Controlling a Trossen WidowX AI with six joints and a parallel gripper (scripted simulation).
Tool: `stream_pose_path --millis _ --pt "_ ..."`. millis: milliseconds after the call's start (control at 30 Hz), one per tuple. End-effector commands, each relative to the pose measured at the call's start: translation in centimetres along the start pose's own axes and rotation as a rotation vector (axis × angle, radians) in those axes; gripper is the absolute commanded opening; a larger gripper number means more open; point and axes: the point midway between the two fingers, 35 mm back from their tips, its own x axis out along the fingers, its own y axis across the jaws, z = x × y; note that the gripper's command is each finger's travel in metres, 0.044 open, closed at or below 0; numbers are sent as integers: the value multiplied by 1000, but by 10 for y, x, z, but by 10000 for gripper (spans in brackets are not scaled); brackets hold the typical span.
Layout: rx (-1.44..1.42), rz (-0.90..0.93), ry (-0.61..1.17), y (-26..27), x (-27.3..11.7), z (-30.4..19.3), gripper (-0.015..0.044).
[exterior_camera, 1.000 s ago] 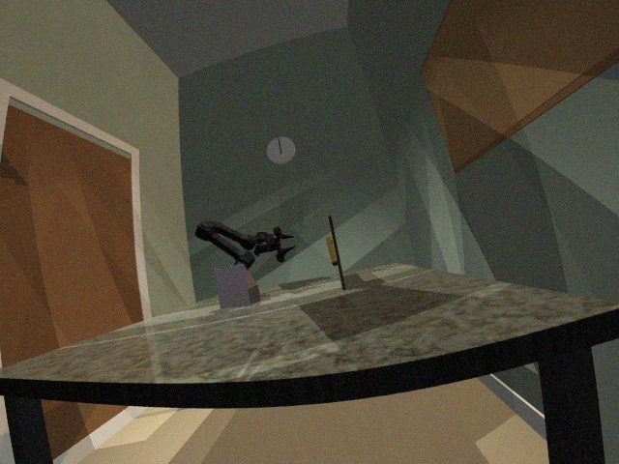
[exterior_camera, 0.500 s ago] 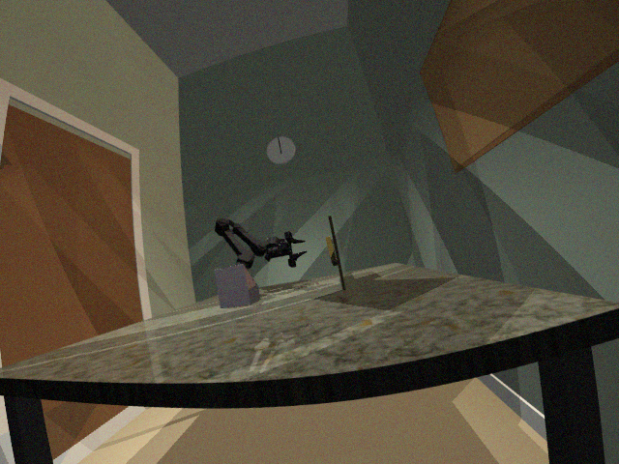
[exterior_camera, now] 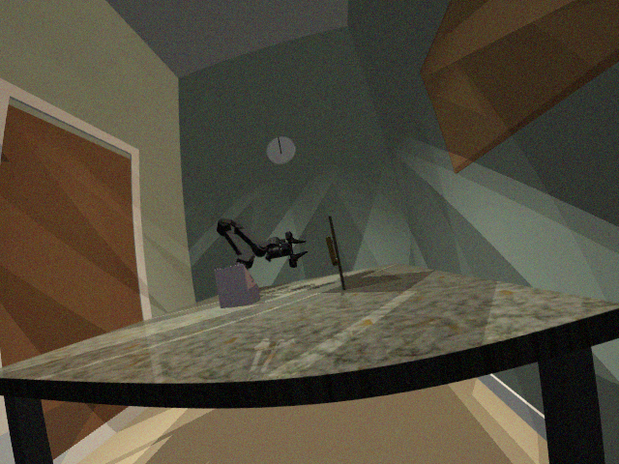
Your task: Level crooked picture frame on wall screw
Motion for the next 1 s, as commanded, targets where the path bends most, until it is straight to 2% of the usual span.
stream_pose_path --millis 0,367,967 --pt "4 -3 5 0 3 -1 260" --pt "3 0 7 0 78 -2 260" --pt "3 0 7 0 82 -1 260"
